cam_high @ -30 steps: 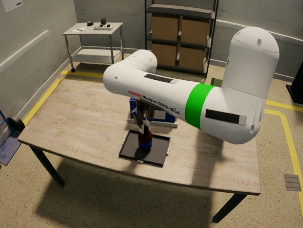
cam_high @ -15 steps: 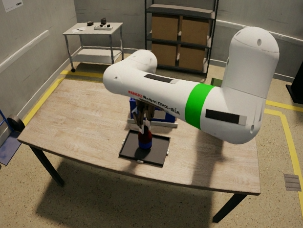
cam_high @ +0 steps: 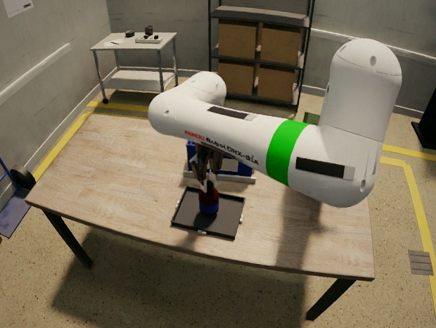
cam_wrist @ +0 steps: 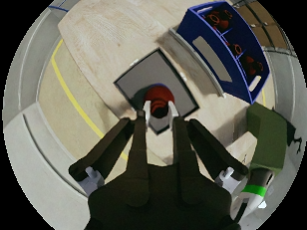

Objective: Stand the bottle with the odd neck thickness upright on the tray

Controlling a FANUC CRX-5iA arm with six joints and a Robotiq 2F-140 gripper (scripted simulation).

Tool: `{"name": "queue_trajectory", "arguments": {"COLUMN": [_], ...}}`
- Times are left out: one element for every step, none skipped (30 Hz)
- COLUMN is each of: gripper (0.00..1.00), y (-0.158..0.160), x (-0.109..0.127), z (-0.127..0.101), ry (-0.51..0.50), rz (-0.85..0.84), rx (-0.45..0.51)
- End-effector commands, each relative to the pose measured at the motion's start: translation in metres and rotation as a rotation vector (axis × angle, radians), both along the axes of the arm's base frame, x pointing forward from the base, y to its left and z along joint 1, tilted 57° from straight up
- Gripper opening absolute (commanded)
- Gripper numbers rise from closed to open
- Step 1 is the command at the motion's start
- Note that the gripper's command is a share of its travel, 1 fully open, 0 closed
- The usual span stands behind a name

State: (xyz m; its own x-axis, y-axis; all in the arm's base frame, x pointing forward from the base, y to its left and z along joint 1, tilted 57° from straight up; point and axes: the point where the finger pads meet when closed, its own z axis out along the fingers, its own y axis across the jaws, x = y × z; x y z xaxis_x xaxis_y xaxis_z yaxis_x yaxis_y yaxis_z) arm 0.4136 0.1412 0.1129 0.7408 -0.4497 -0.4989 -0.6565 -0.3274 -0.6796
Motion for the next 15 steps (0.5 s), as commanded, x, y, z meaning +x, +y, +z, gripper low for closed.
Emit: {"name": "queue_trajectory", "arguments": {"gripper": [0.1,0.1,0.1,0.1,0.1,0.1,0.1,0.1,0.1,0.1,0.1,0.1,0.1,0.1,0.1], "y": [-0.0007,-0.0007,-0.0006,-0.0006,-0.0006,-0.0006,-0.0005,-0.0005,-0.0004,-0.0003,-0.0002,-0.0001,0.0,0.0002,0.0004], "x": [0.0002,0.0002,0.0003,0.0003,0.0003,0.0003,0.0003,0.0003,0.0003,0.0003,0.0003,0.0004,0.0004,0.0004,0.0004], "z": [0.0001,0.0001,0.0001,0.0001,0.0001,0.0001,0.0001,0.0,0.0,-0.0001,-0.0002,-0.0002,-0.0003,-0.0004,-0.0005], "ry": [-0.001,-0.001,-0.001,-0.001,-0.001,-0.001,-0.001,-0.001,-0.001,-0.001,-0.001,-0.001,-0.001,-0.001,-0.001], "rz": [-0.001,-0.001,-0.001,-0.001,-0.001,-0.001,-0.001,-0.001,-0.001,-0.001,-0.001,-0.001,-0.001,-0.001,-0.001], "rx": [-0.001,-0.001,-0.001,-0.001,-0.001,-0.001,-0.001,-0.001,-0.001,-0.001,-0.001,-0.001,-0.001,-0.001,-0.001]}}
